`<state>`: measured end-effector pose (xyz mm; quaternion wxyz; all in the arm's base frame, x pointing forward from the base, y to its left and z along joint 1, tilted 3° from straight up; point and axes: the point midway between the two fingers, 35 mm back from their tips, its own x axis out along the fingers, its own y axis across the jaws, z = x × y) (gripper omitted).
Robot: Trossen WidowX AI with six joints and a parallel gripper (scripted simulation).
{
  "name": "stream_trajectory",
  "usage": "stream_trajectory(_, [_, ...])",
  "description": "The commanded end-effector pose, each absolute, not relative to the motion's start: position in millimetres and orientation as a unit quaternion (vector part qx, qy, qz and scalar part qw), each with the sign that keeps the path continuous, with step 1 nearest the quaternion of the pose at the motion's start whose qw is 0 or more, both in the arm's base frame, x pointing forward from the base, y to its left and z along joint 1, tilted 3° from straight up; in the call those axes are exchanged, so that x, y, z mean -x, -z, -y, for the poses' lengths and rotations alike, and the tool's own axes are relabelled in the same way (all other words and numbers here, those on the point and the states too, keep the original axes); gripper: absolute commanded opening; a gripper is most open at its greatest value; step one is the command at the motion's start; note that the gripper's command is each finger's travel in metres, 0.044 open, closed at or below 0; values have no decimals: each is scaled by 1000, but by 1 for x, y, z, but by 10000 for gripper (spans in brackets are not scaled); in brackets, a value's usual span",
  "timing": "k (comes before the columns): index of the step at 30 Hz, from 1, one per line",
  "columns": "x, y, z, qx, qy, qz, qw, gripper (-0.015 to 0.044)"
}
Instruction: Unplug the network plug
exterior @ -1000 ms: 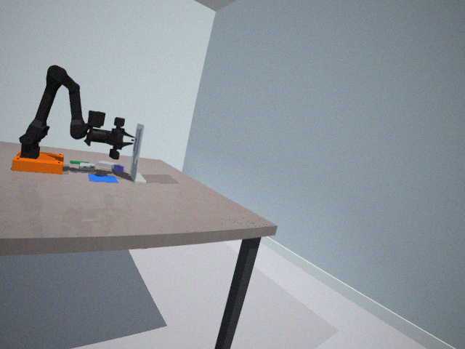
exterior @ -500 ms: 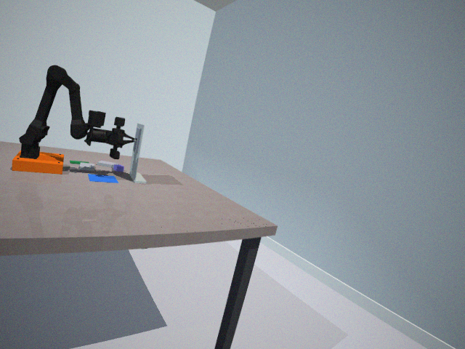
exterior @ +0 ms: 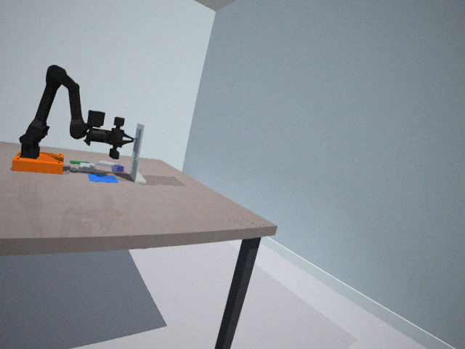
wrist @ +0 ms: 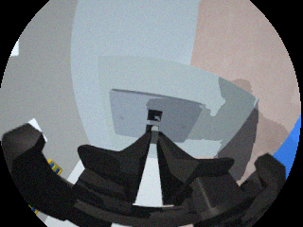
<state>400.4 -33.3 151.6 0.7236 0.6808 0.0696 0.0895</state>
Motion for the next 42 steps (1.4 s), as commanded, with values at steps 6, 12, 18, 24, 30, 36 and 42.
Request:
stream_trajectory(6, [-393,-151,33,-682,-89,-70,722,0])
stream_trajectory(12, [-389,-150,33,-682,-88,-70,722,0])
stream_trajectory(18, [-386,-150,33,-682,-88,-70,722,0])
stream_trajectory(24, [-382,-150,33,-682,-88,-70,722,0])
stream_trajectory(30, [-378,-150,33,-682,-88,-70,722,0])
stream_trajectory(36, [-374,-150,34,-682,-88,-70,722,0])
stream_trajectory(42, [-371,-149,34,-682,-88,-70,722,0])
